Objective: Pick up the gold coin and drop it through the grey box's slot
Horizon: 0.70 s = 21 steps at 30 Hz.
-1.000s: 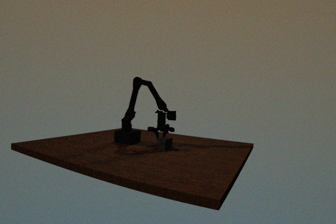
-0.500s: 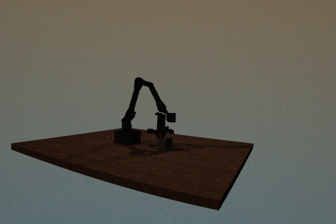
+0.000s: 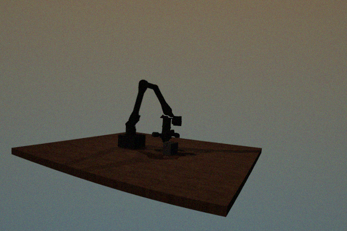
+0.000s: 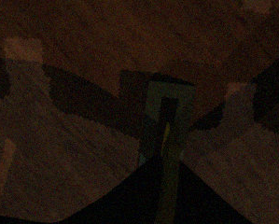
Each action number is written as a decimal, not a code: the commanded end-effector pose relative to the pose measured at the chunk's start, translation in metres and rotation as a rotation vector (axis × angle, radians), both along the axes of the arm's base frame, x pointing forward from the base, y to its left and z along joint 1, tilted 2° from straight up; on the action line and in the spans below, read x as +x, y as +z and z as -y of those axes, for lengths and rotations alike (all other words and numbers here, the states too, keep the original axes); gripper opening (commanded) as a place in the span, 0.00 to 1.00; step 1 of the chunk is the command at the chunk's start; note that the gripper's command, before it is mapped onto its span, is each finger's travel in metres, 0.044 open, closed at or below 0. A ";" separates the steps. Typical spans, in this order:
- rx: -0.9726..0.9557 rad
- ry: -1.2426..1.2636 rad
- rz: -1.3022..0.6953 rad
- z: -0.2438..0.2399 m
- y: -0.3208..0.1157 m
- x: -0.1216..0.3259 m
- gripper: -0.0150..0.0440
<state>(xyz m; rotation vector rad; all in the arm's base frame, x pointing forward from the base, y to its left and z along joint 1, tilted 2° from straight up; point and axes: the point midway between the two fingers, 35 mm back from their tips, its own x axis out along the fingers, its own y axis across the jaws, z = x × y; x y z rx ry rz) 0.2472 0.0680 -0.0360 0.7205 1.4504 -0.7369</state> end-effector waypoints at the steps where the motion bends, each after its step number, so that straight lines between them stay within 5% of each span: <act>1: 0.007 -0.004 0.007 -0.002 0.010 0.003 0.25; 21: 0.007 -0.004 0.007 -0.002 0.060 0.005 0.25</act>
